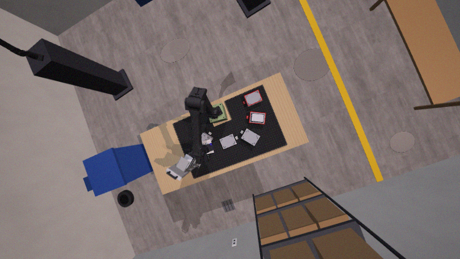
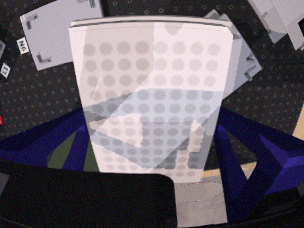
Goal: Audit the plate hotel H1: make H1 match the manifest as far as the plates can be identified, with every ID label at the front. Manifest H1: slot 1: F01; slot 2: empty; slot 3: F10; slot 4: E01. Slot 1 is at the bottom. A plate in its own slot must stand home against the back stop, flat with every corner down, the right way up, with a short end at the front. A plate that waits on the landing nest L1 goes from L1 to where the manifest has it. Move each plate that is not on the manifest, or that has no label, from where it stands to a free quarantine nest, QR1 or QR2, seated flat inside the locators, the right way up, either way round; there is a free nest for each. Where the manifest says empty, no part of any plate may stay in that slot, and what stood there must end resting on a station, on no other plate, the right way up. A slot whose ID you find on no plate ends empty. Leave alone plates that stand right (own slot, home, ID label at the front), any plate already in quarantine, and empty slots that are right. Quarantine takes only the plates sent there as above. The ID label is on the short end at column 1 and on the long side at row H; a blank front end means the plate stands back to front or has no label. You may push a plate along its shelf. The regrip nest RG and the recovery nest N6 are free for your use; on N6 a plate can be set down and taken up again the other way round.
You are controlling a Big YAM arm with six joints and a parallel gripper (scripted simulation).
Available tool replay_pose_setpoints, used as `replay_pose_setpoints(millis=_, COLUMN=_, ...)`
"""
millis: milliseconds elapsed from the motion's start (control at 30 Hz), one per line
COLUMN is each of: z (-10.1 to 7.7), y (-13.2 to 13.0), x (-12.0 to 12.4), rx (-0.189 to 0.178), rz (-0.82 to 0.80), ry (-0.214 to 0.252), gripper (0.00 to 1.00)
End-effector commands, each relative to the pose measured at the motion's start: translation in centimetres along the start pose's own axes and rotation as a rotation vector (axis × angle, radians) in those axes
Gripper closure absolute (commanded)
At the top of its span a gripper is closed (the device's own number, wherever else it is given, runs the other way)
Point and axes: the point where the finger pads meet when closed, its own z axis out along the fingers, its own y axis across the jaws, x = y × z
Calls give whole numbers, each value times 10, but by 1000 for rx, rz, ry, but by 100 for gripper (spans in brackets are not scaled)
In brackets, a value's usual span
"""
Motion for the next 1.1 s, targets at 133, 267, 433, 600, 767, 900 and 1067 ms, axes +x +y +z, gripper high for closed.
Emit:
replay_pose_setpoints(millis=133, z=-9, y=25, x=-10, rx=8, rz=-150, ry=-26, gripper=14)
replay_pose_setpoints(millis=267, z=-10, y=32, x=-12, rx=8, rz=-217, ry=-26, gripper=14)
replay_pose_setpoints(millis=433, z=-10, y=25, x=-10, rx=10, rz=-244, ry=-25, gripper=14)
replay_pose_setpoints(millis=600, z=-10, y=28, x=-11, rx=11, rz=-338, ry=-25, gripper=14)
replay_pose_setpoints(millis=767, z=-9, y=28, x=-11, rx=12, rz=-422, ry=-24, gripper=14)
replay_pose_setpoints(millis=900, z=-9, y=35, x=-13, rx=12, rz=-500, ry=-23, gripper=14)
replay_pose_setpoints(millis=1067, z=-9, y=45, x=-14, rx=11, rz=-550, ry=-23, gripper=14)
